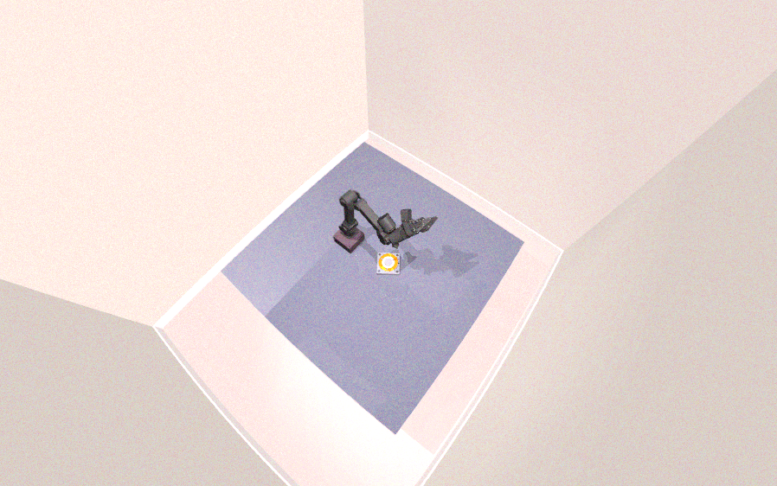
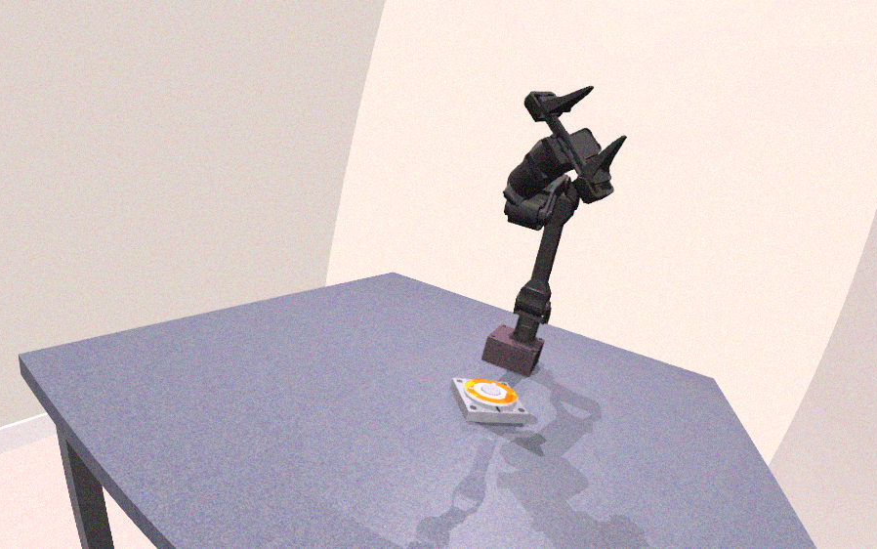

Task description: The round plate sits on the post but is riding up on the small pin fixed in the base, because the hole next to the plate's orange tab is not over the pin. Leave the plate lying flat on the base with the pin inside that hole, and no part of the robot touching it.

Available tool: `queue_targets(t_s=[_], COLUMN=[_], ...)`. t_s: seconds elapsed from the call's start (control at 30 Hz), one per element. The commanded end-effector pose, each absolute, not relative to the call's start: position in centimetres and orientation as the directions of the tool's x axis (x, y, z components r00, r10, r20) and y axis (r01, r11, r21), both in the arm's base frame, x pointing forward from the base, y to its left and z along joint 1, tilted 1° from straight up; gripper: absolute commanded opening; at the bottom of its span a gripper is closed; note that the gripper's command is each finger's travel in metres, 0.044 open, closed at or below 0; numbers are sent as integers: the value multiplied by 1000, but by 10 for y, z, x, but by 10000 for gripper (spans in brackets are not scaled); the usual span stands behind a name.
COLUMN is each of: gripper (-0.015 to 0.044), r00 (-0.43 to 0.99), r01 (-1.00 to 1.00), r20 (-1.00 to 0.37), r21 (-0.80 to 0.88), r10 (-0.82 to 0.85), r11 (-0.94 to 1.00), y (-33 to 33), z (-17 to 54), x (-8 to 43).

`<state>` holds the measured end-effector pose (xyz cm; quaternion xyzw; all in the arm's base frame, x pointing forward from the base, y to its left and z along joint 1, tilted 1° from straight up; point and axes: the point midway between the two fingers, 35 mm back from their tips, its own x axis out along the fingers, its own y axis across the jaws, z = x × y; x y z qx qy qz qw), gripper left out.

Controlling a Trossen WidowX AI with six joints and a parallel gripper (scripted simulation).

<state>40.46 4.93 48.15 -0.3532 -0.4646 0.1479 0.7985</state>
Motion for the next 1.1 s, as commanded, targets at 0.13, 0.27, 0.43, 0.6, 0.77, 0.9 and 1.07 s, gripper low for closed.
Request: queue_targets(t_s=[0.13,0.27,0.43,0.6,0.77,0.9,1.07], gripper=[269,164,33,0,0,0,0], r00=[734,867,918,881,734,554,310], r01=[-180,-338,-397,-363,-259,-159,-50], r20=[468,235,-77,-326,-625,-806,-942], r21=[-565,-371,-139,2,106,143,116], r10=[492,440,389,344,266,208,126], r11=[806,865,907,932,960,977,992], y=[50,54,60,63,62,61,57], z=[434,374,298,239,170,126,92], x=[453,481,490,479,441,405,356])
